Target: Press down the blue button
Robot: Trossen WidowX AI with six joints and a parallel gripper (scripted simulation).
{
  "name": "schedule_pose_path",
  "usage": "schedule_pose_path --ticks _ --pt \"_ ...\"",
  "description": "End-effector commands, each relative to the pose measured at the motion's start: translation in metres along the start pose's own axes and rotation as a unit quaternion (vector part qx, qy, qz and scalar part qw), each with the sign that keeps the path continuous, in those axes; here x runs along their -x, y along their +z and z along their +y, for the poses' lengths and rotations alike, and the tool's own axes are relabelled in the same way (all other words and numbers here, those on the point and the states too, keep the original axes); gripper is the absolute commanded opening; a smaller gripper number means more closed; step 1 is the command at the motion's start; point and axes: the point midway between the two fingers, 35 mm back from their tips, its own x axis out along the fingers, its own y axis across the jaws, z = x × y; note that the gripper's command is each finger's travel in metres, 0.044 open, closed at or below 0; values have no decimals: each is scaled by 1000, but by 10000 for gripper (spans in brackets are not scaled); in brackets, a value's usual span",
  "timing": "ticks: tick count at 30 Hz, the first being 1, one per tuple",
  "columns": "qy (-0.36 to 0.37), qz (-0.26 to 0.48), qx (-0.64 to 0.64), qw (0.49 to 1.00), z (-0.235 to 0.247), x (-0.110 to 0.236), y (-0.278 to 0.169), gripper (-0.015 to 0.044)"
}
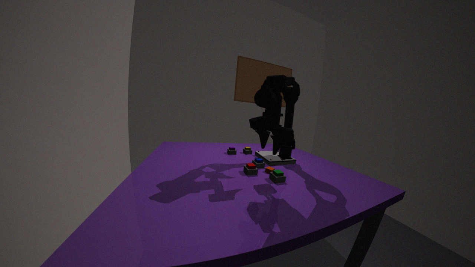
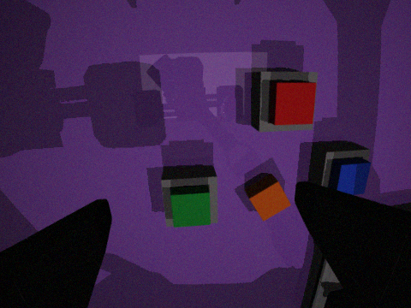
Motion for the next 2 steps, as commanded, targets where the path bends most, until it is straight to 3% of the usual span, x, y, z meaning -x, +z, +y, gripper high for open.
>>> schedule_pose_path --ticks 1,2 --pt "-2 1 -9 1000 8 4 1 400" --pt "-2 1 -9 1000 8 4 1 400"
